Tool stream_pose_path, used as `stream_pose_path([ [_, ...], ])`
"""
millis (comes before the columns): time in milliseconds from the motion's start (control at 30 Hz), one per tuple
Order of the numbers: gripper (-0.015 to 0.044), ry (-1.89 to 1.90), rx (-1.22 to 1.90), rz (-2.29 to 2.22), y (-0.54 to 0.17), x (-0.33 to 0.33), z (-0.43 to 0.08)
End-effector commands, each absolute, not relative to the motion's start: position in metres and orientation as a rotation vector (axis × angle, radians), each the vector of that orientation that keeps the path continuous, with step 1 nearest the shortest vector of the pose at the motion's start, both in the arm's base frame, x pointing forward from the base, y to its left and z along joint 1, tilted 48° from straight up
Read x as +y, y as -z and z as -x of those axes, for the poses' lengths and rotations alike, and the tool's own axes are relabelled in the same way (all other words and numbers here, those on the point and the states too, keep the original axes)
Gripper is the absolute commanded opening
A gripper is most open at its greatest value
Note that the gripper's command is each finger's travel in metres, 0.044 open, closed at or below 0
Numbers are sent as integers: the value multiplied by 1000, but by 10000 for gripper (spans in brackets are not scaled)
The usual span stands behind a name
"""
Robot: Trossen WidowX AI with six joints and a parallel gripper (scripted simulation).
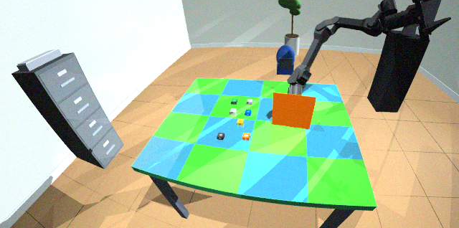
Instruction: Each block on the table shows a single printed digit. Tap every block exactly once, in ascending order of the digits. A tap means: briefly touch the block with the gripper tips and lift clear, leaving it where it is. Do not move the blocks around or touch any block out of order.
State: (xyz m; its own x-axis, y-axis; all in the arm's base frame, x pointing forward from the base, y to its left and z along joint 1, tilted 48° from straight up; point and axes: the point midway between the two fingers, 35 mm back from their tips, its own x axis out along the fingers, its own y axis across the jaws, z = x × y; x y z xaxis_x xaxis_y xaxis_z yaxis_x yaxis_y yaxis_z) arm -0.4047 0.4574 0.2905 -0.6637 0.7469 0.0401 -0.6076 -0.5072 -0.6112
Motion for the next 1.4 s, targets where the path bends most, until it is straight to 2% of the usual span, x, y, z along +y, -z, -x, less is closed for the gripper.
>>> stream_pose_path([
  [0, 400, -2175, -760, 300, -289, 461, 401],
  [100, 400, -2063, -658, 406, -275, 502, 339],
  [200, 400, -2002, -603, 456, -268, 519, 305],
  [367, 400, -1836, -458, 571, -249, 553, 212],
  [700, 400, -1480, -143, 741, -208, 566, 18],
  [1033, 400, -1089, 189, 834, -166, 505, -163],
  [1367, 400, -659, 524, 860, -131, 374, -306],
])
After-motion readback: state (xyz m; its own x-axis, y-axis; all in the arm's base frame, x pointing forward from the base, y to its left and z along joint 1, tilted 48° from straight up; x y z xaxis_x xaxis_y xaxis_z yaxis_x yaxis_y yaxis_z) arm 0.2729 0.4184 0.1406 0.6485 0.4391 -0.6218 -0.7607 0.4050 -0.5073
